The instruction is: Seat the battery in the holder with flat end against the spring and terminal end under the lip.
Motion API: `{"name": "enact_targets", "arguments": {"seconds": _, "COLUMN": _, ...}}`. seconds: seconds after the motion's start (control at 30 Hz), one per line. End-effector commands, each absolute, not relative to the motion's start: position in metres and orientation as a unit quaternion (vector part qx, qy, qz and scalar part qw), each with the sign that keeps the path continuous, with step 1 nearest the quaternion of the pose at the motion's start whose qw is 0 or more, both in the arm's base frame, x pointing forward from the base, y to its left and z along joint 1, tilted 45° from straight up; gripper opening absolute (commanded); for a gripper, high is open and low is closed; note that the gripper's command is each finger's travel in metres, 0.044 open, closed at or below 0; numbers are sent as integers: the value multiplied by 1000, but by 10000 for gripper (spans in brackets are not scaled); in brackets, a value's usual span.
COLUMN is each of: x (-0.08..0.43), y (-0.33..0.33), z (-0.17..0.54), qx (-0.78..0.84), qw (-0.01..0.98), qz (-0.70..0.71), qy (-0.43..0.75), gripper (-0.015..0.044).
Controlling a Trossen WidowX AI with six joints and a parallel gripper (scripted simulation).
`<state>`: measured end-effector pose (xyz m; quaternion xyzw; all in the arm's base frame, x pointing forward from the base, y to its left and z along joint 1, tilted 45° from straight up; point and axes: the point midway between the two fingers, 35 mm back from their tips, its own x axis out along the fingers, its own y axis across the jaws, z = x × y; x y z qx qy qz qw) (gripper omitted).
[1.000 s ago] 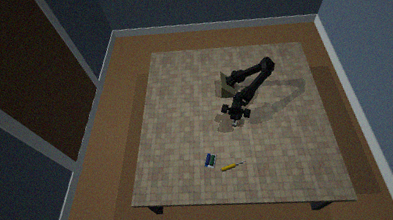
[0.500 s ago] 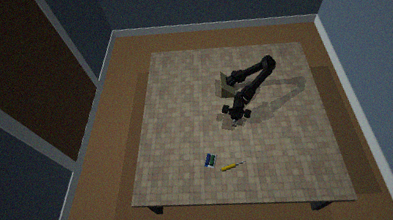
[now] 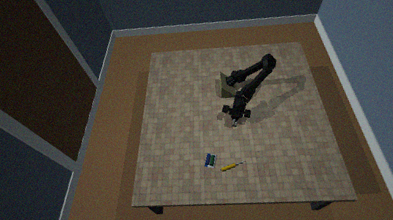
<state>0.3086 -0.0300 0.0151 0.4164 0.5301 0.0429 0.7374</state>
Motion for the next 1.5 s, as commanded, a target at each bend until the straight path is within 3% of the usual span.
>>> {"name": "enact_targets", "arguments": {"seconds": 0.0, "x": 308, "y": -29, "z": 14, "qx": 417, "qw": 744, "qz": 35, "qy": 521, "gripper": 75}}
{"name": "enact_targets", "arguments": {"seconds": 1.47, "x": 289, "y": -13, "z": 13, "qx": 422, "qw": 774, "qz": 4, "qy": 473, "gripper": 75}}
